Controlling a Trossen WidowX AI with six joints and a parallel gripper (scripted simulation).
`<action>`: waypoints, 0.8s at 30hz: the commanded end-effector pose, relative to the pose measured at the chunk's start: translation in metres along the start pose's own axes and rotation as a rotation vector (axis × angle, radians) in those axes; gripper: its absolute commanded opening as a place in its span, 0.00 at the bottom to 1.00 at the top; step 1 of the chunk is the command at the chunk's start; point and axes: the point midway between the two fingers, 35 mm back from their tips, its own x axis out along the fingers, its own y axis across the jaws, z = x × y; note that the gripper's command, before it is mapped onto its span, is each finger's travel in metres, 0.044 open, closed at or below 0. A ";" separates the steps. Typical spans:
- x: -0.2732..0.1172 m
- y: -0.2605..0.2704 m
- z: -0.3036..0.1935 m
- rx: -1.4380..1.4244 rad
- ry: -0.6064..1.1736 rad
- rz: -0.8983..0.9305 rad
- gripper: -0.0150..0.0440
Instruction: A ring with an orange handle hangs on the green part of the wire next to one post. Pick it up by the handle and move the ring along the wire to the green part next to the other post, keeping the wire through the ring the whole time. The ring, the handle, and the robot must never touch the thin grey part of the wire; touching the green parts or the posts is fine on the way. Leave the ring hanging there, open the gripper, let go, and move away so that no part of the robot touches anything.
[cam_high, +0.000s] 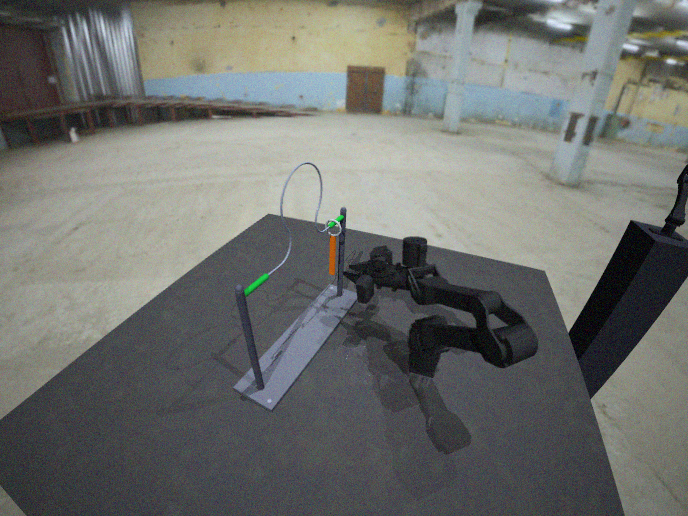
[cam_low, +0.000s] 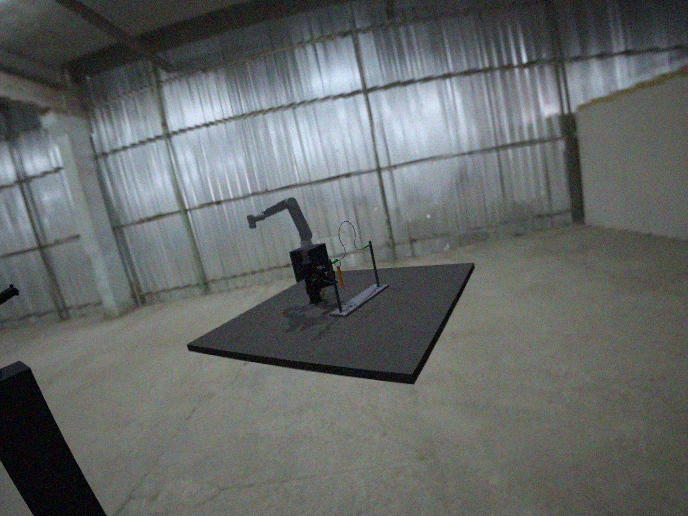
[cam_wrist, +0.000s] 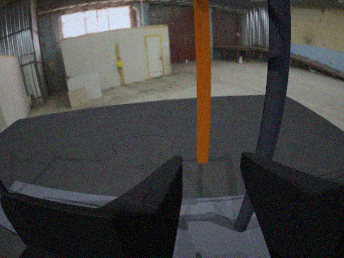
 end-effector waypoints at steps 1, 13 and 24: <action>0.004 -0.002 0.002 0.010 0.004 -0.007 0.53; 0.019 -0.004 0.005 0.009 0.005 -0.007 0.53; 0.034 -0.006 0.006 0.009 0.004 -0.007 0.53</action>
